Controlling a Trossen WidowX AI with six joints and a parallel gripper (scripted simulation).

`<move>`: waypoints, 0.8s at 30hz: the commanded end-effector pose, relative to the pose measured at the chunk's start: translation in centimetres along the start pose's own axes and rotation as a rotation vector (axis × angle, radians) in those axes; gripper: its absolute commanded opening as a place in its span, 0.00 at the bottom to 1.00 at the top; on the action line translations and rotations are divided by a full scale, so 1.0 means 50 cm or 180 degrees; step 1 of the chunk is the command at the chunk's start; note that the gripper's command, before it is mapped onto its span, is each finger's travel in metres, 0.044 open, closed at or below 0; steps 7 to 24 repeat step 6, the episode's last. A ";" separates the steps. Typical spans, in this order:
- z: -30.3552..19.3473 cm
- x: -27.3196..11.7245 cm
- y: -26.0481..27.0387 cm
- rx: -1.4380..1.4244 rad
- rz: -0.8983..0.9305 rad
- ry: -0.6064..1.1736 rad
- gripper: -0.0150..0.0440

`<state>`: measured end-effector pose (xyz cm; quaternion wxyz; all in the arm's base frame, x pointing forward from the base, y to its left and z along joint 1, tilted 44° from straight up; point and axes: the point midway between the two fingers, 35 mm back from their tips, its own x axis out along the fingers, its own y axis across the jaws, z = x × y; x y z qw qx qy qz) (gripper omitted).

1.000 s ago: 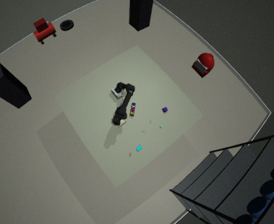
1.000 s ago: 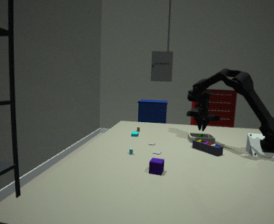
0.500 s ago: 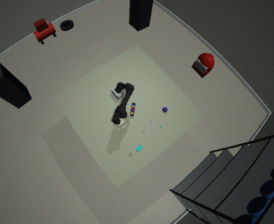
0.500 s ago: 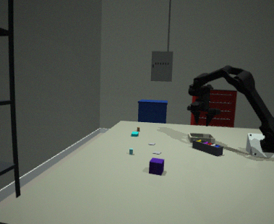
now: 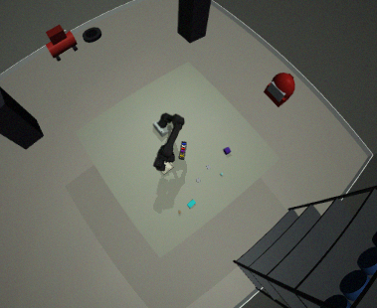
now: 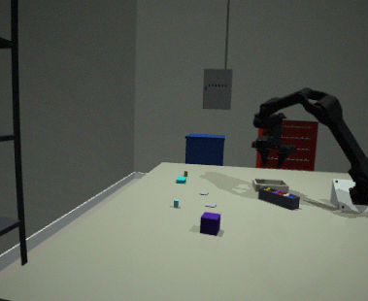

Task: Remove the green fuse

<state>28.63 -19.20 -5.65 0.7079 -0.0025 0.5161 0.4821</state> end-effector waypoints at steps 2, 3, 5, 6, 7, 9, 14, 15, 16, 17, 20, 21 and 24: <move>0.000 0.000 0.000 0.0001 -0.0001 -0.0001 0.81; 0.000 0.000 0.000 0.0001 -0.0001 -0.0001 0.81; 0.000 0.000 0.000 0.0001 -0.0001 -0.0001 0.81; 0.000 0.000 0.000 0.0001 -0.0001 -0.0001 0.81; 0.000 0.000 0.000 0.0001 -0.0001 -0.0001 0.81; 0.000 0.000 0.000 0.0001 -0.0001 -0.0001 0.81; 0.000 0.000 0.000 0.0001 -0.0001 -0.0001 0.81; 0.000 0.000 0.000 0.0001 -0.0001 -0.0001 0.81; 0.000 0.000 0.000 0.0001 -0.0001 -0.0001 0.81; 0.000 0.000 0.000 0.0001 -0.0001 -0.0001 0.81; 0.000 0.000 0.000 0.0001 -0.0001 -0.0001 0.81; 0.000 0.000 0.000 0.0001 -0.0001 -0.0001 0.81; 0.000 0.000 0.000 0.0001 -0.0001 -0.0001 0.81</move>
